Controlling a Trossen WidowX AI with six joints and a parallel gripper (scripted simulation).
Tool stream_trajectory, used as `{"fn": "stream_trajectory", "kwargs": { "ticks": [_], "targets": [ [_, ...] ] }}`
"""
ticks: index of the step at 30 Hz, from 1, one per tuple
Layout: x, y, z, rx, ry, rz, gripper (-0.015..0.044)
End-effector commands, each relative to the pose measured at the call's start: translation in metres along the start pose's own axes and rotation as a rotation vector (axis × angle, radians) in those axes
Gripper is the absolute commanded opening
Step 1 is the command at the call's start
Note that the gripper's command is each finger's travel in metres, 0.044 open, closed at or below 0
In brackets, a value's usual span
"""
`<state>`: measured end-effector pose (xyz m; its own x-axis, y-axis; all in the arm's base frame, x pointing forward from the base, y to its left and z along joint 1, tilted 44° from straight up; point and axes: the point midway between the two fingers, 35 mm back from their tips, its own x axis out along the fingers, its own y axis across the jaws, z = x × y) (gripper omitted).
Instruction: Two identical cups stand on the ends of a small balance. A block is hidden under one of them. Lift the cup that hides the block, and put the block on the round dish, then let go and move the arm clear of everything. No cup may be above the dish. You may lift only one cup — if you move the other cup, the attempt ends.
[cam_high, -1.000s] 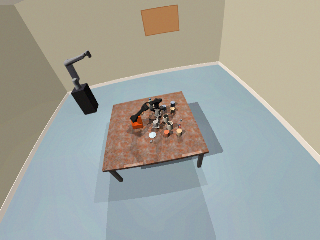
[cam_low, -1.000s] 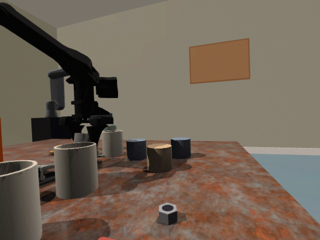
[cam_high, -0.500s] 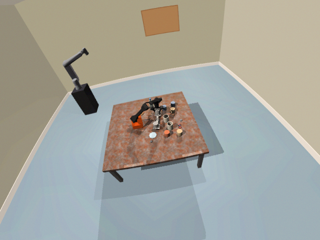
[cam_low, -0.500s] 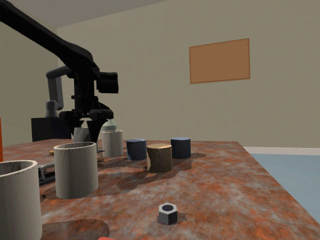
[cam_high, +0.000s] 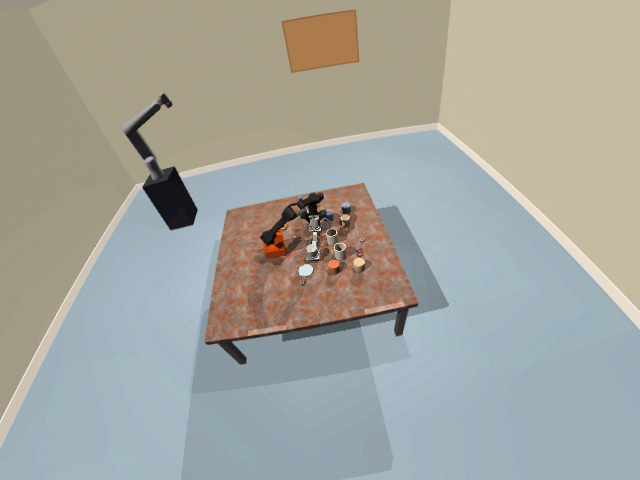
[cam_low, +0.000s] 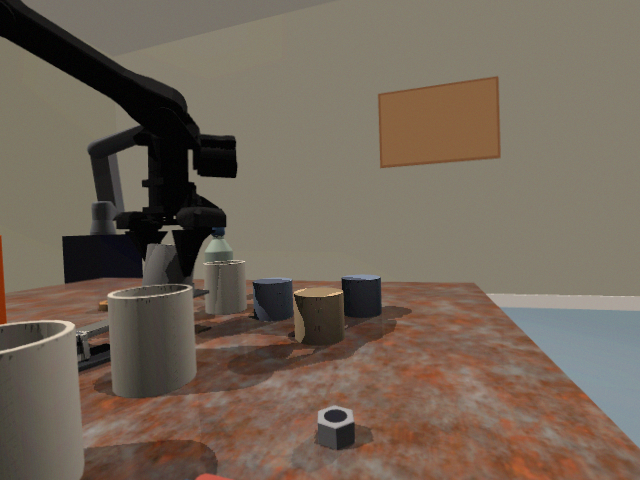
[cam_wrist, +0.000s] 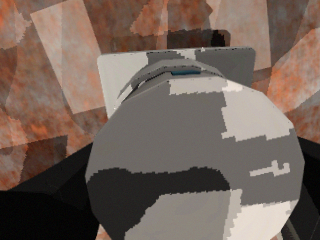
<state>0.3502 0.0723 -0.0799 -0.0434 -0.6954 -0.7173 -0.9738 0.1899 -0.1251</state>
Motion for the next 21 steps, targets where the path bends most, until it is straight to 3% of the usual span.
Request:
{"fn": "stream_trajectory", "kwargs": {
  "ticks": [1, 21],
  "targets": [
    [-0.011, -0.003, 0.006, 0.010, -0.023, -0.011, 0.0000],
    [-0.037, -0.002, 0.005, 0.010, -0.024, -0.010, 0.0000]
  ]
}}
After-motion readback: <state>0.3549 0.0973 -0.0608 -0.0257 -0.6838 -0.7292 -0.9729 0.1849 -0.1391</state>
